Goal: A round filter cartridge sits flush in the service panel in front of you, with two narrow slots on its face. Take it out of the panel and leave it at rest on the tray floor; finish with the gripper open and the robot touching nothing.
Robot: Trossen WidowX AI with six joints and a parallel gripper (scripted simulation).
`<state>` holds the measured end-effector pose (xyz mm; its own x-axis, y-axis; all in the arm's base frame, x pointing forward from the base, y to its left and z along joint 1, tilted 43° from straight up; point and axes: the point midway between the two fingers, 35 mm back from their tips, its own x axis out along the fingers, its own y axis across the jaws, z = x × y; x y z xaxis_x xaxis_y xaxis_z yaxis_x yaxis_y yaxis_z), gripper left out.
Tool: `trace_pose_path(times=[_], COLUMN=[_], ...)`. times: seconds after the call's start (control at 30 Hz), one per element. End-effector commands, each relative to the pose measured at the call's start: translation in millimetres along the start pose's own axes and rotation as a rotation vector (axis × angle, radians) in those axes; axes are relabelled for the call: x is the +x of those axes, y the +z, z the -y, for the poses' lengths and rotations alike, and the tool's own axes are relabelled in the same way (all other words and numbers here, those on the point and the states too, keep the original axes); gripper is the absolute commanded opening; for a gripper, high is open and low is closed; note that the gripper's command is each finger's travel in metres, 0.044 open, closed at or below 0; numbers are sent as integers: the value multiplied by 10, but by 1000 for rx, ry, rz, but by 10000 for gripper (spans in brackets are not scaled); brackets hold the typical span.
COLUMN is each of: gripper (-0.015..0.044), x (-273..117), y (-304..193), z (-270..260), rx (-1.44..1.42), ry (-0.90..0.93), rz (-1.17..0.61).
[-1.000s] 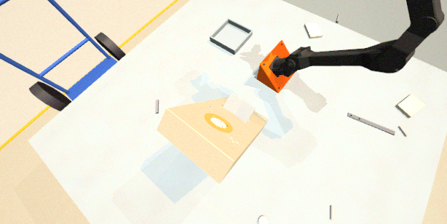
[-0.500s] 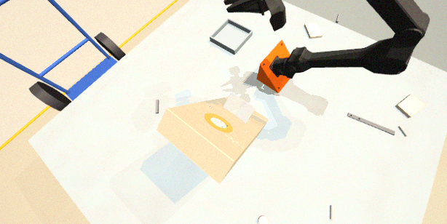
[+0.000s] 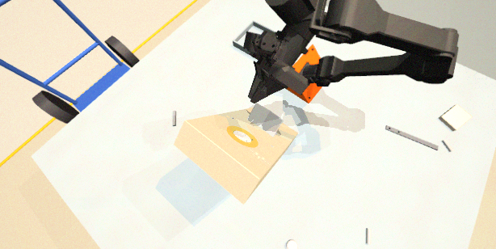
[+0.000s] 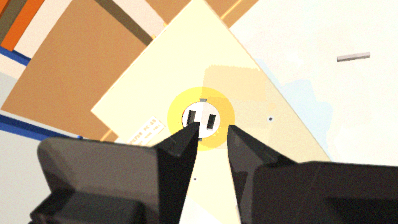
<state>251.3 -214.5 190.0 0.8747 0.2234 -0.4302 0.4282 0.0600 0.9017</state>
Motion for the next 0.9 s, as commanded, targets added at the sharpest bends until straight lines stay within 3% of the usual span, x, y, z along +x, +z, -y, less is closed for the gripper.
trace_pose_path(times=[0.0,0.87], gripper=[91,91], x=[203,452], y=[-216,-222], z=[-53,-49], rx=[126,123], ry=[37,29], rz=[-99,-100])
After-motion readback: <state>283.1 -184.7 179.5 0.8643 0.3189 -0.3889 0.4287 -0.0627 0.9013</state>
